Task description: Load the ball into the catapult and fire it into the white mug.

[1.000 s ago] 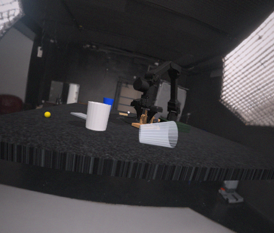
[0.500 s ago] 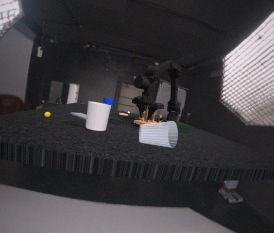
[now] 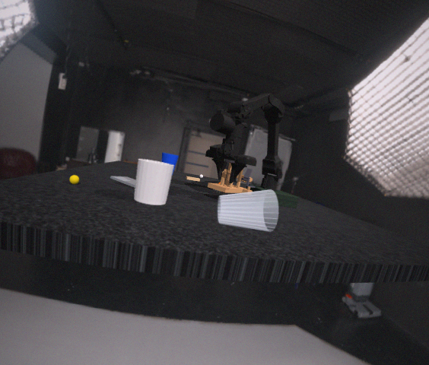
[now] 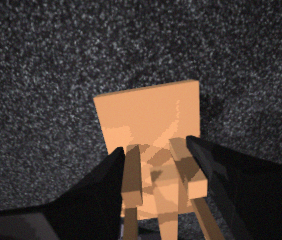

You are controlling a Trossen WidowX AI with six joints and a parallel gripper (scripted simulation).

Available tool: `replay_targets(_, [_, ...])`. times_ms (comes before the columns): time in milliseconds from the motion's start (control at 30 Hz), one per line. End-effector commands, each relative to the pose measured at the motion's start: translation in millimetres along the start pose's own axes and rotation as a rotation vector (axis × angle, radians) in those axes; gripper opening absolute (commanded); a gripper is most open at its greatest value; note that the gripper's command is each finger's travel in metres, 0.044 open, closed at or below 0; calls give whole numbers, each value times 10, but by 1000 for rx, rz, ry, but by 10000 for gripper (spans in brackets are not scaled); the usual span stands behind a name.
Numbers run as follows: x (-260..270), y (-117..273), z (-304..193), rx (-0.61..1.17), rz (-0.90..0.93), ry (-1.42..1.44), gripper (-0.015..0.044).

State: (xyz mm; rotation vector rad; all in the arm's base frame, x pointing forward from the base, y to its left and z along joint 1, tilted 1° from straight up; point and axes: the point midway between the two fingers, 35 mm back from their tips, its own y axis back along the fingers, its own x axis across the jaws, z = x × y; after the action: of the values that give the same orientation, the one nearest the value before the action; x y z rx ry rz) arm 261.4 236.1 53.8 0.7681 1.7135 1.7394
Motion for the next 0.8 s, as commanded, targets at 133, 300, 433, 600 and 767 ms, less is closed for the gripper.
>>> replay_targets(133, [-3, -114, -3, -1, -1, 3, 0])
replay_targets(300, [-4, -196, -5, -1, -1, 3, 0])
replay_targets(433, [-4, -260, -8, -1, -1, 3, 0])
replay_targets(600, [-5, -341, -14, 0, -1, 3, 0])
replay_targets(767, [-2, -326, -8, 2, 0, 0, 0])
